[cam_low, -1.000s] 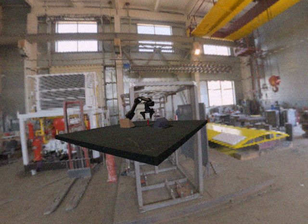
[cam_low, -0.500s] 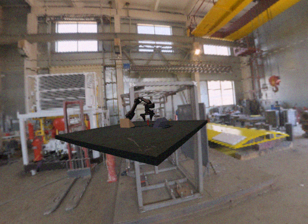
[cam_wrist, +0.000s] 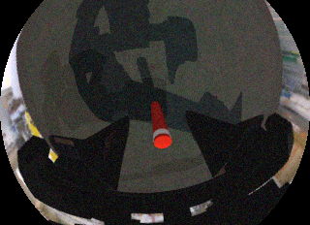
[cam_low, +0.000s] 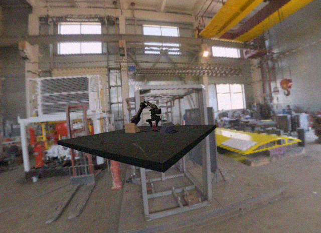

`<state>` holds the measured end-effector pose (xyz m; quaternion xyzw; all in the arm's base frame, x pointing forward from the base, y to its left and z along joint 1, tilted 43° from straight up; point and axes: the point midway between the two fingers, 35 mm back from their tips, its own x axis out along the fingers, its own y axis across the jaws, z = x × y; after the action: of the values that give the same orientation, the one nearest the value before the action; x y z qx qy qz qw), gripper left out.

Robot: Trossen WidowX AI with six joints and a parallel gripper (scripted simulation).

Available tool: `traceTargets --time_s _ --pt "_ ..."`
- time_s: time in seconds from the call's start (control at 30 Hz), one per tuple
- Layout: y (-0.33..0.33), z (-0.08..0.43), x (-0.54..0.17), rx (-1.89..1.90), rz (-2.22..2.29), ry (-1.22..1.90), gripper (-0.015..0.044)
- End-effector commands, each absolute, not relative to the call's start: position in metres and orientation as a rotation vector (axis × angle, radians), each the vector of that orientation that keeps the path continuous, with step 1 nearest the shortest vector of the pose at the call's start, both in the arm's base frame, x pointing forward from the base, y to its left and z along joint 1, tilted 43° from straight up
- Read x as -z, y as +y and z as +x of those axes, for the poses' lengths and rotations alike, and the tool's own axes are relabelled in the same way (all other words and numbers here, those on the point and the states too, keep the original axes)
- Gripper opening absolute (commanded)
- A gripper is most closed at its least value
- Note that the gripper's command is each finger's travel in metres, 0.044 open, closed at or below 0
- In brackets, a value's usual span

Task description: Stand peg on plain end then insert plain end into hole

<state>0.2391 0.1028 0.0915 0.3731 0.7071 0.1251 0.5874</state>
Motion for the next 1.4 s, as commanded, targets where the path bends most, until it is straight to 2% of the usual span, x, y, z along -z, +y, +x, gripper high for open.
traceTargets --time_s 0.0,0.27,0.47,1.37 --pt "0.103 0.239 -0.092 -0.294 0.868 1.647 0.0256" --pt "0.103 0.239 -0.092 -0.294 0.868 1.647 0.0046" --pt "0.103 0.239 -0.092 -0.294 0.868 1.647 0.0006" --pt "0.049 0.248 -0.147 -0.288 0.871 1.65 0.0"
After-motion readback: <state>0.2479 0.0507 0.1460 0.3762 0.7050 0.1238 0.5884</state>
